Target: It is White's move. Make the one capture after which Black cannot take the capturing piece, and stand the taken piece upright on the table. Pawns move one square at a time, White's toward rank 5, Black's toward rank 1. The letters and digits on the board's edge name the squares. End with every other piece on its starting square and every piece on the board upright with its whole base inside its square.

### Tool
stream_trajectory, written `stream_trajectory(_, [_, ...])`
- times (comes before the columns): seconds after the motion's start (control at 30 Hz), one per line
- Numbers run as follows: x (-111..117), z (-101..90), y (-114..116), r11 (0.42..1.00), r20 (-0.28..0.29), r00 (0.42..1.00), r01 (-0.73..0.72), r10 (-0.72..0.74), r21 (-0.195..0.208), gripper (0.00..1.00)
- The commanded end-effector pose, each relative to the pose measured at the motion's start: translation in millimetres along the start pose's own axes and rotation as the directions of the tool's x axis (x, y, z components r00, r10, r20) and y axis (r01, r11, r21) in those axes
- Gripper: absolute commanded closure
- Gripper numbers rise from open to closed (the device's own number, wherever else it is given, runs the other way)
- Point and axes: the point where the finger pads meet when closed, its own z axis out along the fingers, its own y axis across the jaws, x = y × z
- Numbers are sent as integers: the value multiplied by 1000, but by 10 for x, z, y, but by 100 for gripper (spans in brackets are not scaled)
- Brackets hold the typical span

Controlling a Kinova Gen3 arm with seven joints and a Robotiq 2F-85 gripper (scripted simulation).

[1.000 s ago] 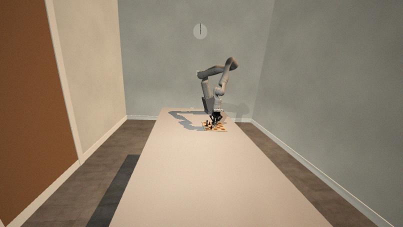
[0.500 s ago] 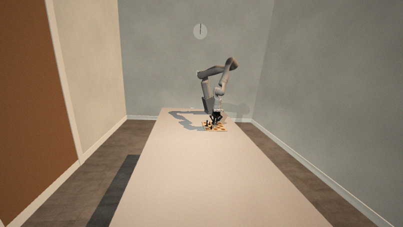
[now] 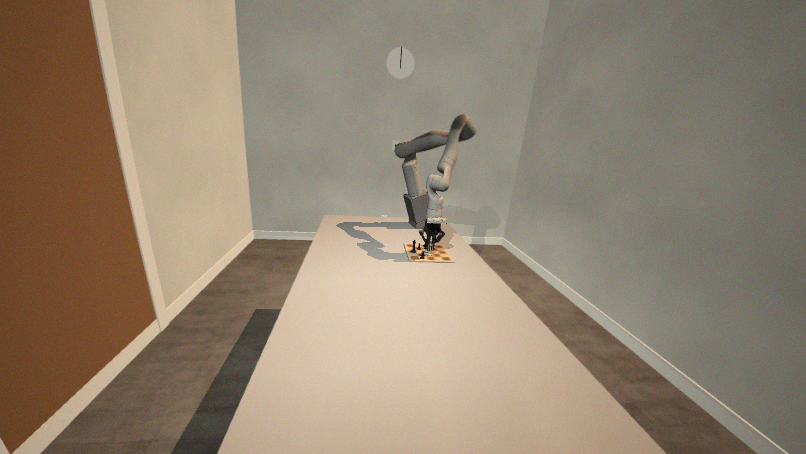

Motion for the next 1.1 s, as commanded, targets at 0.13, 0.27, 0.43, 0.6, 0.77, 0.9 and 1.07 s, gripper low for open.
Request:
stream_trajectory(0.13, [7, -8, -3, 1000, -2, 1000, 0, 0, 1, 75])
stream_trajectory(0.27, [7, -8, -3, 1000, -2, 1000, 0, 0, 1, 67])
stream_trajectory(0.43, [7, -8, -3, 1000, -2, 1000, 0, 0, 1, 59])
stream_trajectory(0.6, [7, -8, -3, 1000, -2, 1000, 0, 0, 1, 59])
stream_trajectory(0.77, [7, -16, -3, 1000, -2, 1000, 0, 0, 1, 59])
stream_trajectory(0.9, [7, -94, -3, 1000, -2, 1000, 0, 0, 1, 59])
stream_trajectory(1.07, [7, -266, -3, 1000, -2, 1000, 0, 0, 1, 59])
